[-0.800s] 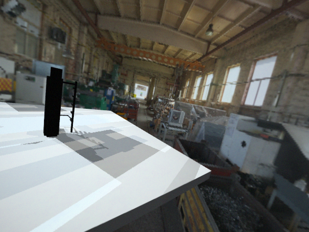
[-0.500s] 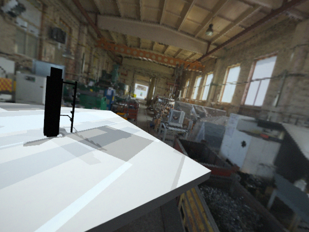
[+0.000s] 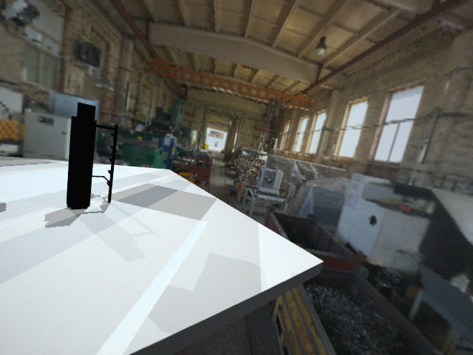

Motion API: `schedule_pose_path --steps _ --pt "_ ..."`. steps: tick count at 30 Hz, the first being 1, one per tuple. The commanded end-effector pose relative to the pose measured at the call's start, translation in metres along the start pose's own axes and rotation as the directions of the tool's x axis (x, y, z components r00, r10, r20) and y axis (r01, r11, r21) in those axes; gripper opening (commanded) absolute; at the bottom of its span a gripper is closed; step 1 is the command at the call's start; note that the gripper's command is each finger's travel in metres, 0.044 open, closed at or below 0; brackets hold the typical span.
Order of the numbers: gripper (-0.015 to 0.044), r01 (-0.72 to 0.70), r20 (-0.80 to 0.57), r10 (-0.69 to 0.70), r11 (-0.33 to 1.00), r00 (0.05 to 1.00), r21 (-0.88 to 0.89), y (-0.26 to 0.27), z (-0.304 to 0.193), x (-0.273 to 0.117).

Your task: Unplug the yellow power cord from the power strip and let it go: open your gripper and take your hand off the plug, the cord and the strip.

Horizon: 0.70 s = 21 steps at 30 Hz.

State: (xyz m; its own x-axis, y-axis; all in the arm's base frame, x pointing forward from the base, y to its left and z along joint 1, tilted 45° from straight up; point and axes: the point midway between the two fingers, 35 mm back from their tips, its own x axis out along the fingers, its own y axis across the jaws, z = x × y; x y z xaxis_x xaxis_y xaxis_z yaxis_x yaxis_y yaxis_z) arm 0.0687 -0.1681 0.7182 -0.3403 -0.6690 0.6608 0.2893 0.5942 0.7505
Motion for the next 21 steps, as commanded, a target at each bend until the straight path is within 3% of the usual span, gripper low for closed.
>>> schedule_pose_path --steps 1,11,21 --pt "0.016 -0.022 -0.131 0.008 0.994 0.991 -0.108 -0.002 -0.047 -0.013" --pt "0.016 -0.165 -0.431 0.013 0.934 0.902 -0.317 -0.005 -0.15 -0.068" --pt "0.016 -0.458 -0.733 0.001 0.781 0.68 -0.424 -0.01 -0.248 -0.172"
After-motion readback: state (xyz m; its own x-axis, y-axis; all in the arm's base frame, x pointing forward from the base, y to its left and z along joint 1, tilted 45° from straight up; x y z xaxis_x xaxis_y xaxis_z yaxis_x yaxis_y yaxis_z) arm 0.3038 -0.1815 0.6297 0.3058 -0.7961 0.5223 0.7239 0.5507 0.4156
